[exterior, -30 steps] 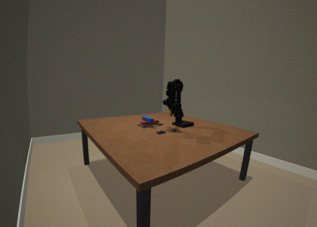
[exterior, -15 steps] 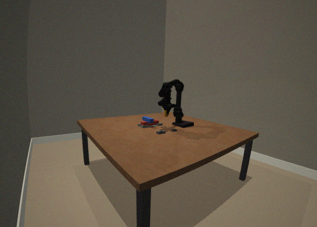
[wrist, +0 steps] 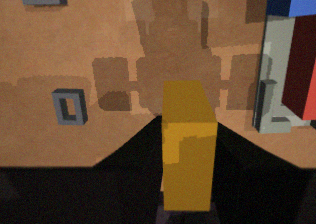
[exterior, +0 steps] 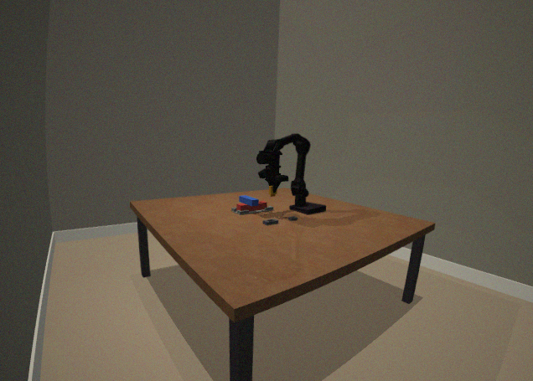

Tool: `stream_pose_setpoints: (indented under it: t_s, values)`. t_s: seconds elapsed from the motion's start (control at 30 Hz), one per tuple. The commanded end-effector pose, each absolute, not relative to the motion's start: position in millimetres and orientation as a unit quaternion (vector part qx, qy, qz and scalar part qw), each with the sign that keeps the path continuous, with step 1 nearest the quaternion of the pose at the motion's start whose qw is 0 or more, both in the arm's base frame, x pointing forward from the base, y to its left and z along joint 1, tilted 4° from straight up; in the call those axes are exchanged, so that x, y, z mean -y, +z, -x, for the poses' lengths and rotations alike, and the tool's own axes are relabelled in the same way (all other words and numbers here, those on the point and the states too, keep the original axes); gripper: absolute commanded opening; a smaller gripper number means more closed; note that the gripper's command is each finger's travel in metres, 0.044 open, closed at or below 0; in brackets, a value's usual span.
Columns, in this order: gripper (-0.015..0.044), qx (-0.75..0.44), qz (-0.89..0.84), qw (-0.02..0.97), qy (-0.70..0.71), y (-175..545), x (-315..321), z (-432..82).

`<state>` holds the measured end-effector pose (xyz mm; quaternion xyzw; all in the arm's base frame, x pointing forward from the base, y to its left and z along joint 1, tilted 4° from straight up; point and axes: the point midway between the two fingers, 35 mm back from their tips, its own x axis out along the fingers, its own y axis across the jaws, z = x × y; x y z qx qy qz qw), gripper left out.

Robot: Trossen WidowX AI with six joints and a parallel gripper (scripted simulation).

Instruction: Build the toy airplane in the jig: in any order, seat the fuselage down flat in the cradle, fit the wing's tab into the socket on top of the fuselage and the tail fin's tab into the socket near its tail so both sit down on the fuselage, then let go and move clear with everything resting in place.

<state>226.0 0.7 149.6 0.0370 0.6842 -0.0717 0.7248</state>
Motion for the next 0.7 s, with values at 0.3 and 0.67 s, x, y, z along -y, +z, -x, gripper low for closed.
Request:
stream_pose_setpoints:
  t_s: [0.3, 0.67]
  values:
    - [0.0, -0.684, -0.03, 0.726, -0.065, 143.9, 39.1, -224.6]
    - [0.0, -0.683, -0.023, 0.727, -0.062, 139.0, 73.9, -217.3]
